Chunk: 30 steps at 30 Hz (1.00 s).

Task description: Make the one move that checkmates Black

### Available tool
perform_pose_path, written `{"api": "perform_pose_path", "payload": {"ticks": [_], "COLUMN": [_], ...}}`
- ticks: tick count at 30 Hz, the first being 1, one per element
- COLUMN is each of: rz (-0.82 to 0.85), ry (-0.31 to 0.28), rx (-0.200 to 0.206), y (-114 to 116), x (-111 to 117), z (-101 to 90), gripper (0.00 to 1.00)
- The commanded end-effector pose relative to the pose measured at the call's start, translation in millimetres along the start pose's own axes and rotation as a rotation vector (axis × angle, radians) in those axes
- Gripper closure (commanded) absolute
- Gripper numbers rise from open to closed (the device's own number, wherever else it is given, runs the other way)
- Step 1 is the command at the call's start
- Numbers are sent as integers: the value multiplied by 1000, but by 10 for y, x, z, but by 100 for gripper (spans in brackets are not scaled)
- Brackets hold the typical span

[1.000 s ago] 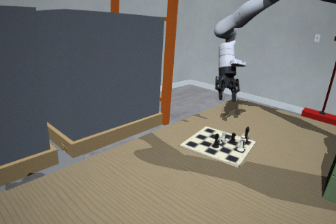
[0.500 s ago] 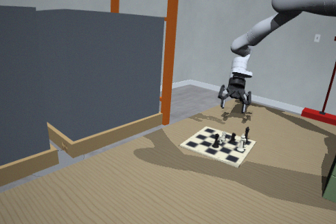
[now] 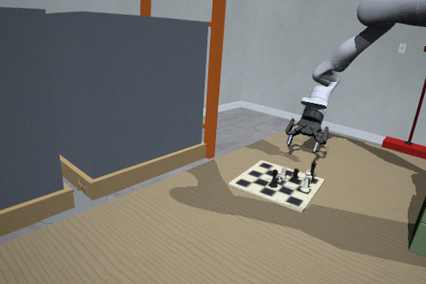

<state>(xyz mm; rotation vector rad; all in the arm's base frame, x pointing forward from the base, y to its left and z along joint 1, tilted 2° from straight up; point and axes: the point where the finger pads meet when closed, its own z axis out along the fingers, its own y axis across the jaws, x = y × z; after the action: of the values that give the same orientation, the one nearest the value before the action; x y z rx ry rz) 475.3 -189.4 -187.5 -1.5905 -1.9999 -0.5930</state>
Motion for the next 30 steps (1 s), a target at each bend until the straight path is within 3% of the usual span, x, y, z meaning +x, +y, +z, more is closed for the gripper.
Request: {"api": "perform_pose_path", "payload": {"ticks": [1, 7, 30], "rz": [38, 77, 79], "ry": [6, 12, 13], "rx": [-20, -37, -38], "y": [-49, -66, -67], "x": [-31, -46, -47], "z": [-14, -2, -1], "gripper": [0, 0, 0]}}
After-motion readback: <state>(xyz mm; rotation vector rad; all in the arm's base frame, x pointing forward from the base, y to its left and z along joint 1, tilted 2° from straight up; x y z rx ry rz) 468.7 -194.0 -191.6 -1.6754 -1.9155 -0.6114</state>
